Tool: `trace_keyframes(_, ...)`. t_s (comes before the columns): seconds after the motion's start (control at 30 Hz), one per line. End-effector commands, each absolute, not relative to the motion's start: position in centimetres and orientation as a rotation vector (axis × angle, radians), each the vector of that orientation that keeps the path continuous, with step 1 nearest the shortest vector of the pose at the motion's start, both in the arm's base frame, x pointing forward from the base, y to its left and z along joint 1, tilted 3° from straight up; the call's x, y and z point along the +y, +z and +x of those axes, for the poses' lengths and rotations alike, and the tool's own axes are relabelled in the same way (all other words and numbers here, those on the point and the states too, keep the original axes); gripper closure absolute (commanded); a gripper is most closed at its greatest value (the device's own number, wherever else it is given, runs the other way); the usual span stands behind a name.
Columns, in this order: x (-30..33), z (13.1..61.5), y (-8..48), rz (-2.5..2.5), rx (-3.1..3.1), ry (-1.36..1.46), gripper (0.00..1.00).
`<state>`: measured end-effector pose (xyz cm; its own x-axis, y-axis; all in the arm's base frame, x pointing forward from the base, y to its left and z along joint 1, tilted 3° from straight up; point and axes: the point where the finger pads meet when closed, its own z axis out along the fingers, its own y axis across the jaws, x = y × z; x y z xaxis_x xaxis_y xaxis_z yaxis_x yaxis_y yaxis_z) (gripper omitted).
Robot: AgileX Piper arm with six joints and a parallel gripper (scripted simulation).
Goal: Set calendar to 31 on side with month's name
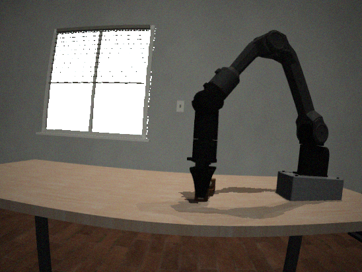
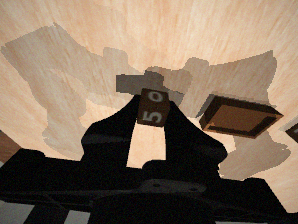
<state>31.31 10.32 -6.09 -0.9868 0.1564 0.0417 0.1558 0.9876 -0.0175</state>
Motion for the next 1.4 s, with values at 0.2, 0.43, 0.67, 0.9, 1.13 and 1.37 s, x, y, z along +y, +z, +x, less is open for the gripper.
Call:
trace_keyframes(0.2,10.3,31.3,-6.1,-0.243,-3.088,0.022,0.66)
trace_keyframes(0.43,10.3,31.3,-6.1,-0.243,-3.088,0.022,0.66)
trace_keyframes(0.67,10.3,31.3,-6.1,-0.243,-3.088,0.022,0.66)
trace_keyframes(0.9,10.3,31.4,-5.6,-0.244,-3.092,0.019,0.66)
trace_keyframes(1.13,10.4,31.6,-1.6,-0.244,-3.093,0.019,0.66)
trace_keyframes(1.37,10.4,31.8,2.0,-0.244,-3.093,0.019,0.66)
